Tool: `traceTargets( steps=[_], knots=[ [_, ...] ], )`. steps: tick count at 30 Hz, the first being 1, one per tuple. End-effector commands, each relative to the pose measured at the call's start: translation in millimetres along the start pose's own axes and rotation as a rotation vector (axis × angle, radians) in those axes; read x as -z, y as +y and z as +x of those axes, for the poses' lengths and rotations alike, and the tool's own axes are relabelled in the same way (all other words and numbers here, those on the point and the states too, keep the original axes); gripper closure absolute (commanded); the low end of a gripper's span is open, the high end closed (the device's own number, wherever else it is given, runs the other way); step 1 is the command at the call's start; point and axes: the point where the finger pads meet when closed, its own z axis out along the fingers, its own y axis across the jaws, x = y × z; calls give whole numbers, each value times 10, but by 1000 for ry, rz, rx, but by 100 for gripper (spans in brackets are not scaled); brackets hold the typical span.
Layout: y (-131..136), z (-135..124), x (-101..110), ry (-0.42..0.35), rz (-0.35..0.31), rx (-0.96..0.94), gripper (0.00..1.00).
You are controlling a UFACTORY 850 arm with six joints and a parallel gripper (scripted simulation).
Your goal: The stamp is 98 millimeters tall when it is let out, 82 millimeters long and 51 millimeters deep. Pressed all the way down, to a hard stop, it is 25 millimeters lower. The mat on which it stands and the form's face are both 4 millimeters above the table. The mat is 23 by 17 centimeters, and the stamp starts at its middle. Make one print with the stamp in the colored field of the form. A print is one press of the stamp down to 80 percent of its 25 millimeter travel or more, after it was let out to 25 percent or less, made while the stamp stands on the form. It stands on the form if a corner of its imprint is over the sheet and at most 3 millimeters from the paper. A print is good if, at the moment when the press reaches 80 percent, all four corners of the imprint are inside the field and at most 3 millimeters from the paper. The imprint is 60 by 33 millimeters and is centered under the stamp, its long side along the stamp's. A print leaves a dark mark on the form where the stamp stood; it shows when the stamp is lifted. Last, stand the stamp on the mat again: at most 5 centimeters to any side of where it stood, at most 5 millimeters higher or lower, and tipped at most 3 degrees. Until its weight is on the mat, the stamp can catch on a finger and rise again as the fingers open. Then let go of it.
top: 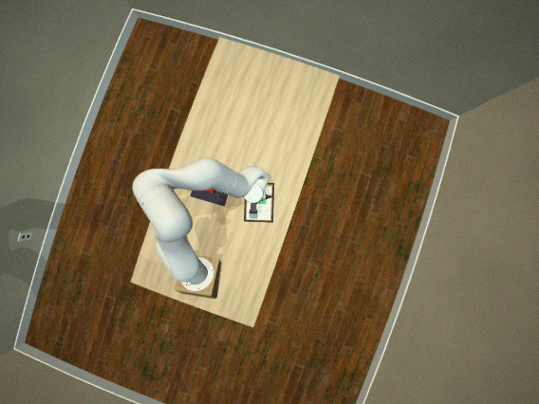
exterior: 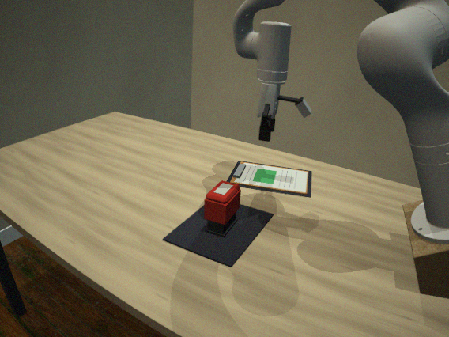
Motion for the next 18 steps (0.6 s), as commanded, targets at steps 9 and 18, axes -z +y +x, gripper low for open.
traceTargets(
  steps=[9,18],
  knots=[
    [-7,-19,78,0,-3,-170,0],
    [-10,-34,242,-4,-6,-552,0]
  ],
)
